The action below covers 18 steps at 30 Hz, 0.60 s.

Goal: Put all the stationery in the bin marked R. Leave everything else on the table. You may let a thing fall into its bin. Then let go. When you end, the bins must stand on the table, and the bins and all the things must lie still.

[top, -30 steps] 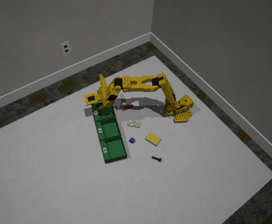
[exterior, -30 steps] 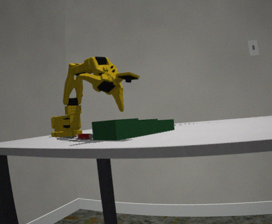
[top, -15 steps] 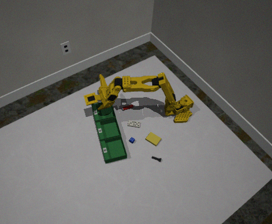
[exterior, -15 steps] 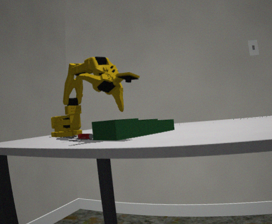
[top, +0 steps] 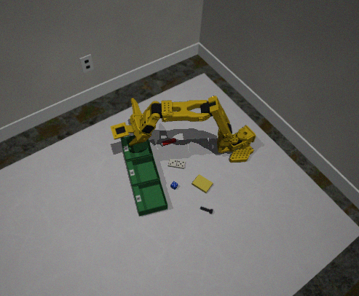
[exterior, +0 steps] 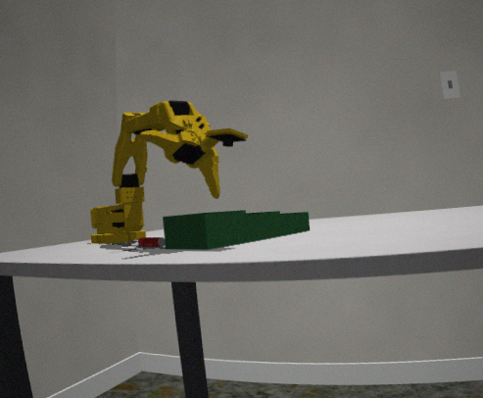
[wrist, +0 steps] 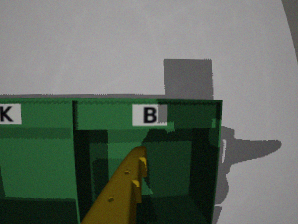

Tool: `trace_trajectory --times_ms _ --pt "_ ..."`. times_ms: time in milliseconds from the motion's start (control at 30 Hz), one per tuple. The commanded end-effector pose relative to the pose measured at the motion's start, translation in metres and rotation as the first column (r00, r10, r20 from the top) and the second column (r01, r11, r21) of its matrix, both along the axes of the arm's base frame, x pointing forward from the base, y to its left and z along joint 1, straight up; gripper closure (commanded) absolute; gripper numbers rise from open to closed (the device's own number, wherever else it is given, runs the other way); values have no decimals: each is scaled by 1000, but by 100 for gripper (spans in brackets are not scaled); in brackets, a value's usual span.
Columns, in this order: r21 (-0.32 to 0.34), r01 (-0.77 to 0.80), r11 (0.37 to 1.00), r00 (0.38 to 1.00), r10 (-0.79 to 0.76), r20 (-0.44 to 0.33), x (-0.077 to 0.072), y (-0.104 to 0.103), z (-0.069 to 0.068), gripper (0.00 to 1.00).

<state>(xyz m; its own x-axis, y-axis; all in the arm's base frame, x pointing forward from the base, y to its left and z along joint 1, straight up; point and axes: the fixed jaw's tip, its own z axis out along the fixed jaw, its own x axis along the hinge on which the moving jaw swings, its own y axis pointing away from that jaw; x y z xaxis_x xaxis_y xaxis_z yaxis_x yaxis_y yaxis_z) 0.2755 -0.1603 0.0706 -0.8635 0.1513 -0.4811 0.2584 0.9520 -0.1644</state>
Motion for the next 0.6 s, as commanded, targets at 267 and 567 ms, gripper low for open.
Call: trace_trajectory --times_ms 267,567 --pt "43 4 999 998 -6 58 18 28 11 0" --pt "111 7 994 998 -14 61 28 58 9 0"
